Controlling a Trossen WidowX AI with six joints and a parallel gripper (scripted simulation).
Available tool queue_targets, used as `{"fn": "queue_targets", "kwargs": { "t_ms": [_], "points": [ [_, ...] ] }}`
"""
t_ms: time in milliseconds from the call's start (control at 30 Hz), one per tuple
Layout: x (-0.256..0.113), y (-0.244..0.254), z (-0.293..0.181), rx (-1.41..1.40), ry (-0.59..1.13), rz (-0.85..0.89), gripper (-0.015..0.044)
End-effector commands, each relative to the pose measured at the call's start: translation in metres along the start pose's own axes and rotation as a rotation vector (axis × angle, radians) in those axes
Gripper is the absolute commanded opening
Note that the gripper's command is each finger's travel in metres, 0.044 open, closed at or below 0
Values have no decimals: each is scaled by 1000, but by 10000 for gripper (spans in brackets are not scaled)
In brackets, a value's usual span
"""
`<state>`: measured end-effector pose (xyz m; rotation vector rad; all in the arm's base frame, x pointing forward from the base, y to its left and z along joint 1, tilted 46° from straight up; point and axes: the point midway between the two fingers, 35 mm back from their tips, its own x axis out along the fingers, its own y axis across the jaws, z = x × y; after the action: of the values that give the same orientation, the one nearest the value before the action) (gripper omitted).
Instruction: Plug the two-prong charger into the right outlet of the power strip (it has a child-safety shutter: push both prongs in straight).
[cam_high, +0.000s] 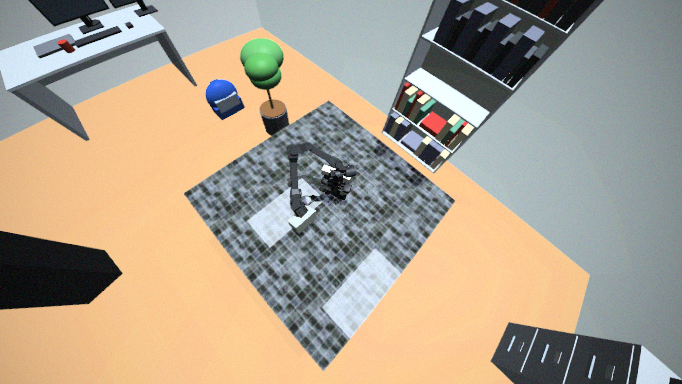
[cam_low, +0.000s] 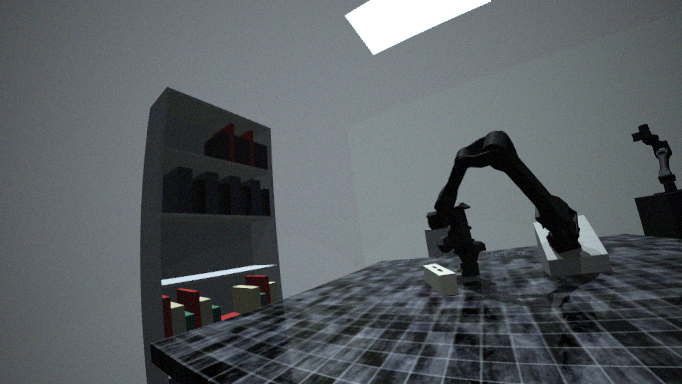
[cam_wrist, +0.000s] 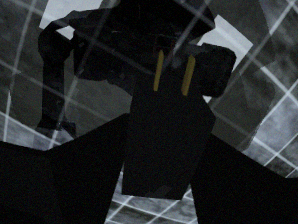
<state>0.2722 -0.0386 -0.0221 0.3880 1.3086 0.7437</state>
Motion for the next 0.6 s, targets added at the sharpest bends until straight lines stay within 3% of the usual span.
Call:
{"fn": "queue_targets", "kwargs": {
  "t_ms": [0, 567],
  "points": [
    [-1, 0, 7, -2, -6, 3, 0],
    [0, 4, 33, -27, -7, 3, 0]
  ]
}}
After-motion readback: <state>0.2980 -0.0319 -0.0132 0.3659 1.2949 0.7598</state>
